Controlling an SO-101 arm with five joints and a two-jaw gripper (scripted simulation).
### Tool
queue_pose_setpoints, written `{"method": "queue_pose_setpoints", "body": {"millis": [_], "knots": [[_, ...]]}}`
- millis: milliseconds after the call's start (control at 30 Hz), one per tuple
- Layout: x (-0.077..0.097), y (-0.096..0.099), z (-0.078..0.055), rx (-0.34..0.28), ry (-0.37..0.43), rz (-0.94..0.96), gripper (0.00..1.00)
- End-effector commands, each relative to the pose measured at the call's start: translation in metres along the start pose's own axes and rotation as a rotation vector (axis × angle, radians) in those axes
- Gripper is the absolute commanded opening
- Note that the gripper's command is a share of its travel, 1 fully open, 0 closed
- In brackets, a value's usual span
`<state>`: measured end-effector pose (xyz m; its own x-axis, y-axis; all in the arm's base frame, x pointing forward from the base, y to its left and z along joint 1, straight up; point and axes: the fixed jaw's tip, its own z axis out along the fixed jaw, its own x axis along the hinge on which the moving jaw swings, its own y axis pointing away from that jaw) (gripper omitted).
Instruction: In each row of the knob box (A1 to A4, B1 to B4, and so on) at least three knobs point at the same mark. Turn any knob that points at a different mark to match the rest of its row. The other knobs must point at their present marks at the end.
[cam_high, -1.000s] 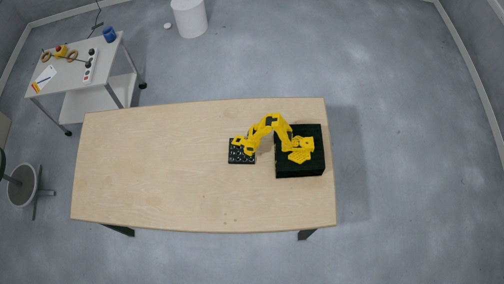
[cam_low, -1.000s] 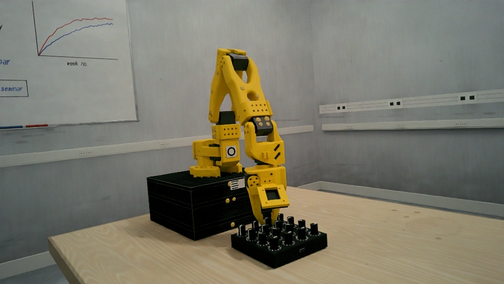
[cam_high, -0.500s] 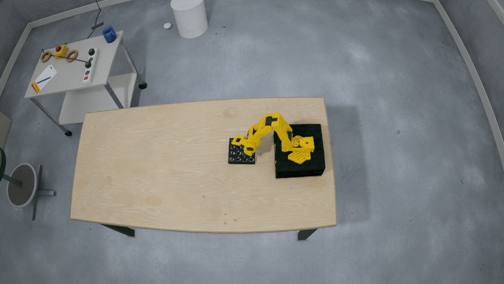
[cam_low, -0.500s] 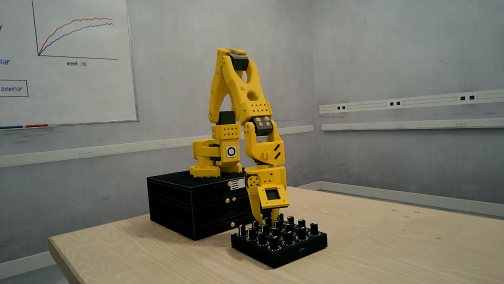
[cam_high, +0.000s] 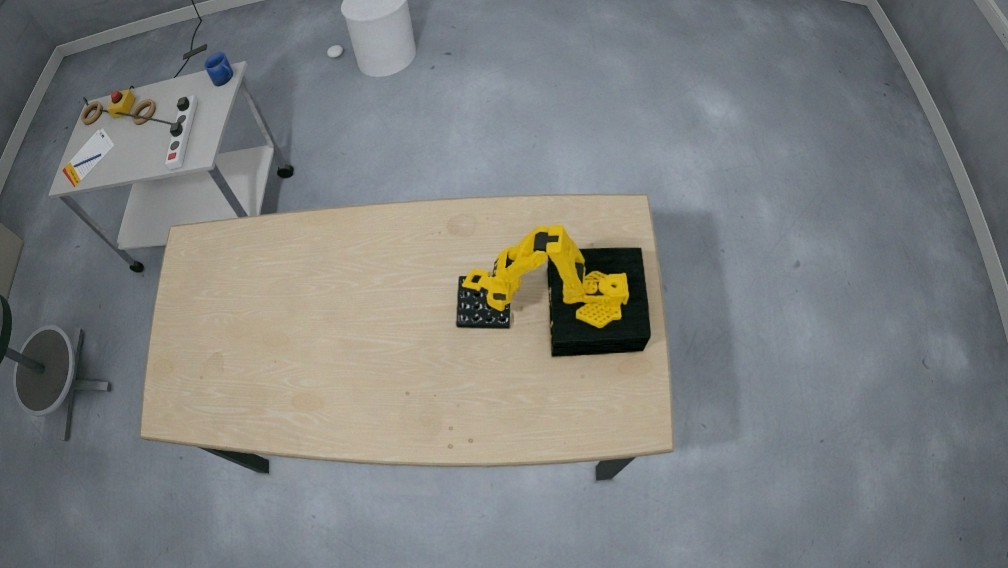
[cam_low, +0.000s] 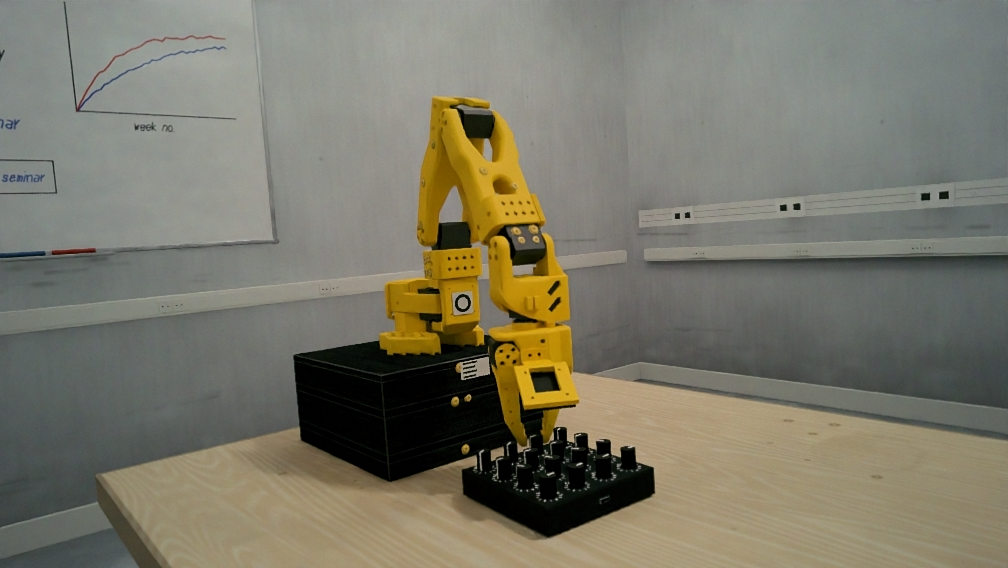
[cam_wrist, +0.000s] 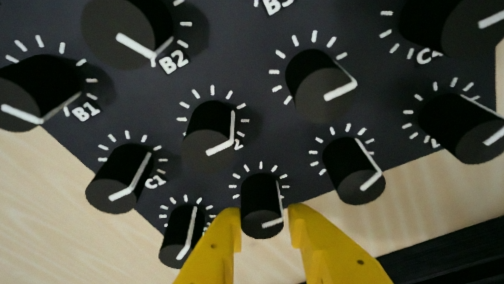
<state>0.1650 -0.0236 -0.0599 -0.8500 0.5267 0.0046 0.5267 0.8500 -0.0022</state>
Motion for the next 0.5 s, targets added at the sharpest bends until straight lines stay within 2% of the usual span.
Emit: {"method": "queue_pose_setpoints", "body": {"millis": [0,467], "knots": [[0.0,0.0,-0.007,-0.002,-0.003,-0.003,0.08],[0.0,0.0,-0.025,-0.002,-0.003,-0.003,0.08]]}}
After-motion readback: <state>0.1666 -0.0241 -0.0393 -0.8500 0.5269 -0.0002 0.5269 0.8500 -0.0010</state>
